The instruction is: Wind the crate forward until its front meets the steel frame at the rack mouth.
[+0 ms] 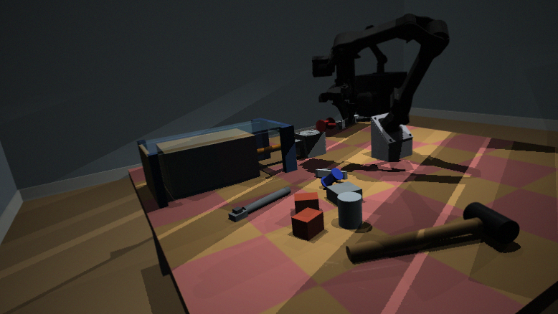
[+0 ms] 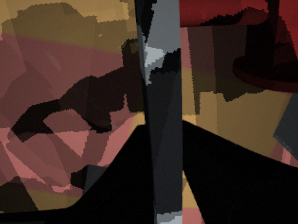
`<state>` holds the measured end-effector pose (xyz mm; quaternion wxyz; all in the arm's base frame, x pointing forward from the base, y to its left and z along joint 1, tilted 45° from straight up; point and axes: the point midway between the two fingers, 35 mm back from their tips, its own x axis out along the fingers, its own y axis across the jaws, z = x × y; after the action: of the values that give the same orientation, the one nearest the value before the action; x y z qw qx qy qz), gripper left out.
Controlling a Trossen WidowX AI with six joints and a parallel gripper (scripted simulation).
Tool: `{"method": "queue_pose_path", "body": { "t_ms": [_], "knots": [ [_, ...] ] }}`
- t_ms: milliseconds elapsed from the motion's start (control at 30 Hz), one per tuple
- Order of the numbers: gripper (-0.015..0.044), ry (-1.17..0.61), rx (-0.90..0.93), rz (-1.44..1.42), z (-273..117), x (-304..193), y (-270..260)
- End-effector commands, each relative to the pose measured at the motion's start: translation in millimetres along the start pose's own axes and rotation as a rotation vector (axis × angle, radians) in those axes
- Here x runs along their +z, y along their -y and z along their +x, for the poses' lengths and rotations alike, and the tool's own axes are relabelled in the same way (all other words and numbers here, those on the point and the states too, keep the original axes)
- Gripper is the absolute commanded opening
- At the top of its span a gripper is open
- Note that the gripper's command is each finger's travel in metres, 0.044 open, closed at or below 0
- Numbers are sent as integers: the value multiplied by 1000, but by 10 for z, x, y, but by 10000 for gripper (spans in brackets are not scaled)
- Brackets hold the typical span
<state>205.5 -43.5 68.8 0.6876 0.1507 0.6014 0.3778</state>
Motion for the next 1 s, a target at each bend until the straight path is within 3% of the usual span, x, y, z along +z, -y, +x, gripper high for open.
{"method": "queue_pose_path", "body": {
  "t_ms": [0,200,967],
  "knots": [
    [0,4,-3,38,-8,-21,23],
    [0,2,-33,24,-4,-12,11],
    [0,-9,-419,19,-5,-2,0]
  ]
}}
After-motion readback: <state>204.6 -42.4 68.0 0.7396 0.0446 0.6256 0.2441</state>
